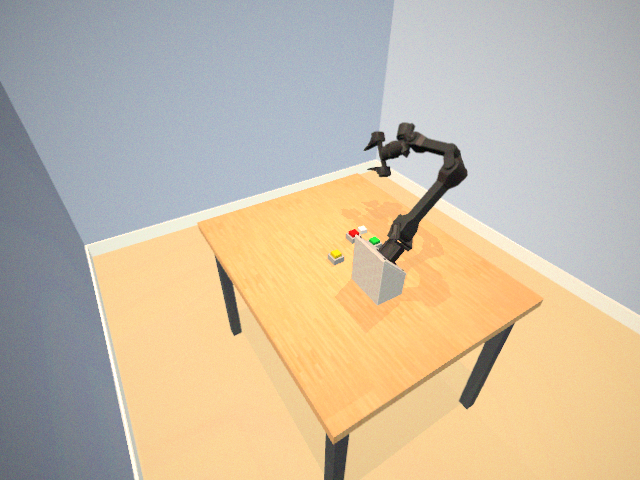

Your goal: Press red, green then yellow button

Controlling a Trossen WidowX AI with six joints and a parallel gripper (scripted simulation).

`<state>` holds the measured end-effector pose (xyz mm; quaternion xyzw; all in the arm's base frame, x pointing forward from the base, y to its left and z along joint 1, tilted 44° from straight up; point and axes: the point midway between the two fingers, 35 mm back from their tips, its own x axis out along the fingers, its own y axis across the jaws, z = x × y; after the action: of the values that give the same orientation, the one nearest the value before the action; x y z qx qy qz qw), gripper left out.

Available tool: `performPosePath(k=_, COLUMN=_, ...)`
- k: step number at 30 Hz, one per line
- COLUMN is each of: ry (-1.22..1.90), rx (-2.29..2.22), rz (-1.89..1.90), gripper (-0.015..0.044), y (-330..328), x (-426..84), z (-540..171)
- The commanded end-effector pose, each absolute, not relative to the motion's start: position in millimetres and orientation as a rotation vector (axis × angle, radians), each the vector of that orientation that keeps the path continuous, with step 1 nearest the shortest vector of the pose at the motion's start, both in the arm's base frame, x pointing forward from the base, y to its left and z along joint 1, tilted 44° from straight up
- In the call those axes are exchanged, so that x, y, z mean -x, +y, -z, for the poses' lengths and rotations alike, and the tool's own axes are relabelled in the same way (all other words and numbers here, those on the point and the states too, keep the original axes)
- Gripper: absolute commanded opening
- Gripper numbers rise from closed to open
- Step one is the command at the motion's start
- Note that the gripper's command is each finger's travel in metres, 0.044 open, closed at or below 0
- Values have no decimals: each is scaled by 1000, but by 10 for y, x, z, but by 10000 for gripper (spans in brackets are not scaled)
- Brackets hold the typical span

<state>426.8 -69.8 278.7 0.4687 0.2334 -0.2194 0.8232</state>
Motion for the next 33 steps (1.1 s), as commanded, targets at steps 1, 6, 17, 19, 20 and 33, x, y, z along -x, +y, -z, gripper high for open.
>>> performPosePath(k=1, ry=727, rx=-741, rz=579, gripper=400, y=-544, x=-4109, z=-2058)
performPosePath(k=6, ry=1035, rx=-299, rz=651, gripper=400, y=-369, x=-3699, z=-1297)
performPosePath(k=17, ry=1470, rx=637, rz=569, gripper=400, y=-290, x=-2864, z=-671)
performPosePath(k=19, ry=1470, rx=637, rz=569, gripper=400, y=-290, x=-2864, z=-671)
performPosePath(k=20, ry=1470, rx=637, rz=569, gripper=400, y=-290, x=-2864, z=-671)
performPosePath(k=33, ry=1471, rx=637, rz=571, gripper=216, y=-724, x=-2880, z=-233)
